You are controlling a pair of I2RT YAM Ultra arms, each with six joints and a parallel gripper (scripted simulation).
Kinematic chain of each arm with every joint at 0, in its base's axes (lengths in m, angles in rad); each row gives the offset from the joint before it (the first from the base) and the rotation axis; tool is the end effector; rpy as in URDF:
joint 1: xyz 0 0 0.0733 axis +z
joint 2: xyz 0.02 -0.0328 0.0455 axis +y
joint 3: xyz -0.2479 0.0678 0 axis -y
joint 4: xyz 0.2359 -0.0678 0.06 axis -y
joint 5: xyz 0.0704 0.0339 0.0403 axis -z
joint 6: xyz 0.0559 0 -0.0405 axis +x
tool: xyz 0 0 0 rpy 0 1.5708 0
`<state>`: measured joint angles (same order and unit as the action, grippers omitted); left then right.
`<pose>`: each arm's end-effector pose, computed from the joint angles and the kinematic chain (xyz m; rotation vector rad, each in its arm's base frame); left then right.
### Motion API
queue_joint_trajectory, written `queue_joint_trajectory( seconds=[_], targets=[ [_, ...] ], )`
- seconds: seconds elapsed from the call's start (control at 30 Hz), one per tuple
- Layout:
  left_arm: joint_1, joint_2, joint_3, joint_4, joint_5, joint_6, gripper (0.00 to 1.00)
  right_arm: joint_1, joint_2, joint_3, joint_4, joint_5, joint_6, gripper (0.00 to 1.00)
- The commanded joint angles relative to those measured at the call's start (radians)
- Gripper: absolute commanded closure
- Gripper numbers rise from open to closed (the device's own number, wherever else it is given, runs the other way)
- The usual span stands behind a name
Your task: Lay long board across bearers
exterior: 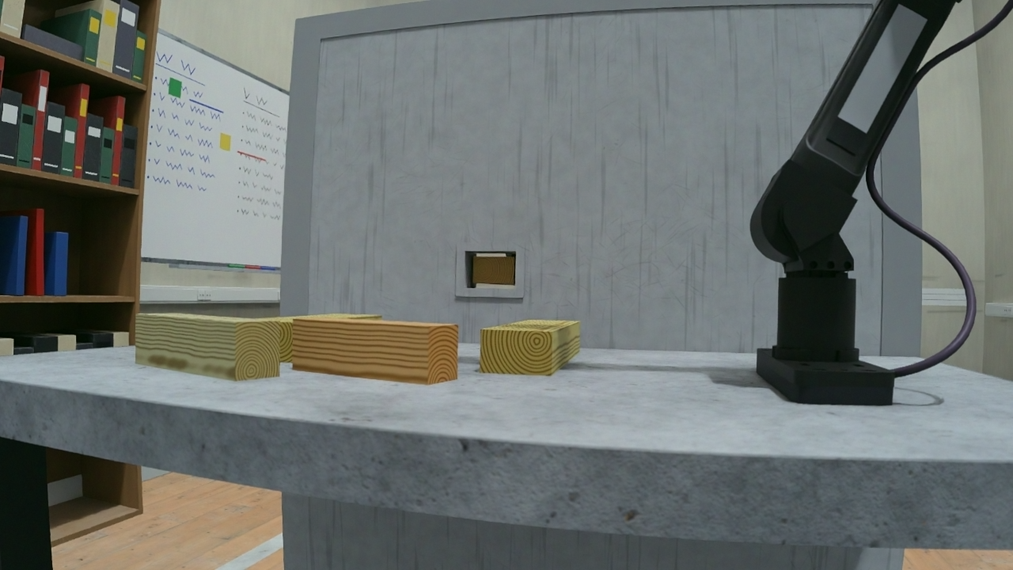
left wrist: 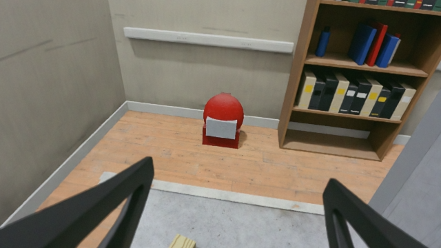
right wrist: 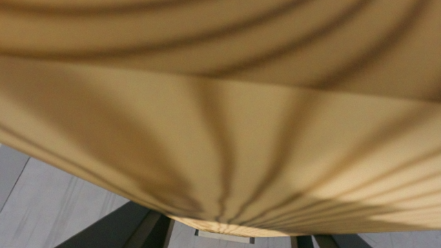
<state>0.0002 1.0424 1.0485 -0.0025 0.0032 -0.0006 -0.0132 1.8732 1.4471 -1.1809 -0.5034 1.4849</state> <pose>0.2569 0.0010 0.3946 0.0019 1.5672 -0.0028 0.3293 0.0237 0.1933 -1.8724 -1.9951 -0.4883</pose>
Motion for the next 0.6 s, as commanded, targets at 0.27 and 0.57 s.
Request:
queue_joint_trajectory(
  seconds=[0.27, 0.57],
  targets=[
    [-0.008, -0.030, 0.007, -0.005, -0.004, 0.009, 0.00, 0.030, -0.039, 0.010, 0.013, -0.068, 0.029, 1.00],
    [-0.008, -0.030, 0.007, -0.005, -0.004, 0.009, 0.00, 0.045, -0.046, -0.011, 0.033, -0.069, 0.049, 1.00]
  ],
)
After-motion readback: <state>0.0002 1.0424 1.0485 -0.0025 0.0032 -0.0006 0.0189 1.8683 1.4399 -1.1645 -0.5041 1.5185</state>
